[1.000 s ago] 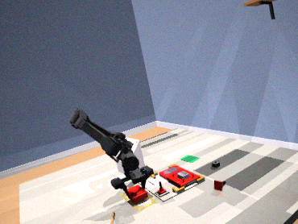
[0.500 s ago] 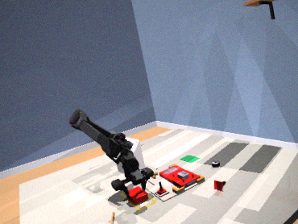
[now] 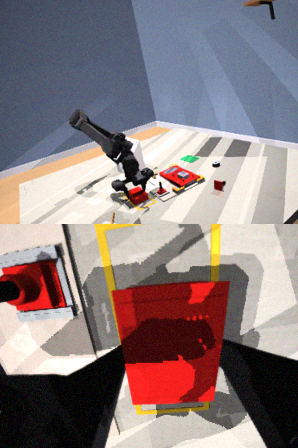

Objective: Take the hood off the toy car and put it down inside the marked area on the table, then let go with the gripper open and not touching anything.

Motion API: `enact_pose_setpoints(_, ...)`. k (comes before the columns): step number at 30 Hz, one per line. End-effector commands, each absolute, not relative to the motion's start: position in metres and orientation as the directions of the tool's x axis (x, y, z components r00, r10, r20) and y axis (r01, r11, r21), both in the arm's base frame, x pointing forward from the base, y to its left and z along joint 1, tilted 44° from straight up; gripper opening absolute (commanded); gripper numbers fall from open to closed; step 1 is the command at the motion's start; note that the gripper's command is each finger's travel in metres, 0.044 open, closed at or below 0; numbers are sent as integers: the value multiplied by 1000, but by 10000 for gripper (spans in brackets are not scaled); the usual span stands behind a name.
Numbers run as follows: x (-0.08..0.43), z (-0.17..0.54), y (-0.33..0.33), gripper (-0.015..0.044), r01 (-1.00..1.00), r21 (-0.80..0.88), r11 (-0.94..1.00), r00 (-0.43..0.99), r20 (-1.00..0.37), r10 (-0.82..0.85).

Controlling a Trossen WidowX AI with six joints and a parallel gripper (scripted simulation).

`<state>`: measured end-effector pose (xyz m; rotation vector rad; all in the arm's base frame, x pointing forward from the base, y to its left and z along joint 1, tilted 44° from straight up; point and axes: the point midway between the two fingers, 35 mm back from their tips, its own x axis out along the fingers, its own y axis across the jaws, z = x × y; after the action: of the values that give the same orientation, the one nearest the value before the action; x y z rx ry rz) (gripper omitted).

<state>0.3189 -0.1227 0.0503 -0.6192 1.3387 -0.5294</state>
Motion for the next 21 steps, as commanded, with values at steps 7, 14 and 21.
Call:
enact_pose_setpoints(7, 319, 52, -121, 440, 2, -682, 731, 159, -722, -674)
enact_pose_setpoints(14, 310, 95, -79, 440, 2, -680, 733, 157, -724, -672)
enact_pose_setpoints(21, 308, 102, -73, 440, 1, -681, 733, 157, -723, -672)
